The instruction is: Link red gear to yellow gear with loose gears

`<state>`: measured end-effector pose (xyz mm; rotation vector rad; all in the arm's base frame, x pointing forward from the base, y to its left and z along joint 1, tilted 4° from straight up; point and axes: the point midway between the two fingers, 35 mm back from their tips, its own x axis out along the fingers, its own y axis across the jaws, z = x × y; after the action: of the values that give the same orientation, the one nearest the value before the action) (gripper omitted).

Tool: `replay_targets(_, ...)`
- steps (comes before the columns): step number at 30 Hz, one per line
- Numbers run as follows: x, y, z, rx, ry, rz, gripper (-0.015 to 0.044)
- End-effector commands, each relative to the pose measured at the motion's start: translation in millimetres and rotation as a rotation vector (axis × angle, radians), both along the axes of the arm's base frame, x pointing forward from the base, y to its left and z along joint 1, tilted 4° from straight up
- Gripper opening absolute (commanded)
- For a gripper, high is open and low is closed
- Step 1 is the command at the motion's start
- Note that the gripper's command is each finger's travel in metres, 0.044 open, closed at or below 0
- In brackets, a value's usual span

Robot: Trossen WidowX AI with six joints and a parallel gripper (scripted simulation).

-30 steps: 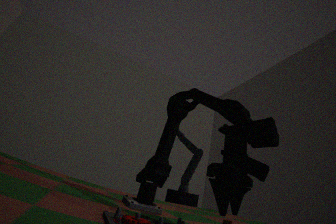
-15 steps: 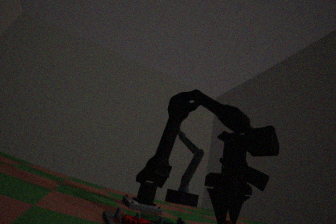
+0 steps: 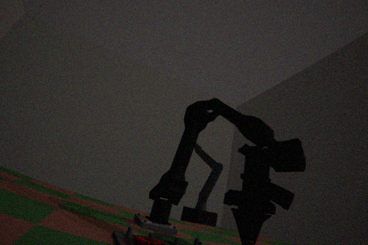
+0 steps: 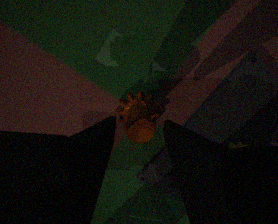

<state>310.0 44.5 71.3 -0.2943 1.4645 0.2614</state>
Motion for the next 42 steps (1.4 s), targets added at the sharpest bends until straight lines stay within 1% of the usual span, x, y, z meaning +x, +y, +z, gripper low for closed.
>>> replay_targets(1, -0.1, 0.3, -0.5, 0.002, 0.001, 0.007, 0.0072)
replay_targets(2, -0.1, 0.3, -0.5, 0.002, 0.001, 0.007, 0.0046)
replay_targets(9, -0.1, 0.3, -0.5, 0.002, 0.001, 0.007, 0.0)
replay_targets(42, 5.8, 1.8, 64.3, 0.002, 0.0, 0.007, 0.0)
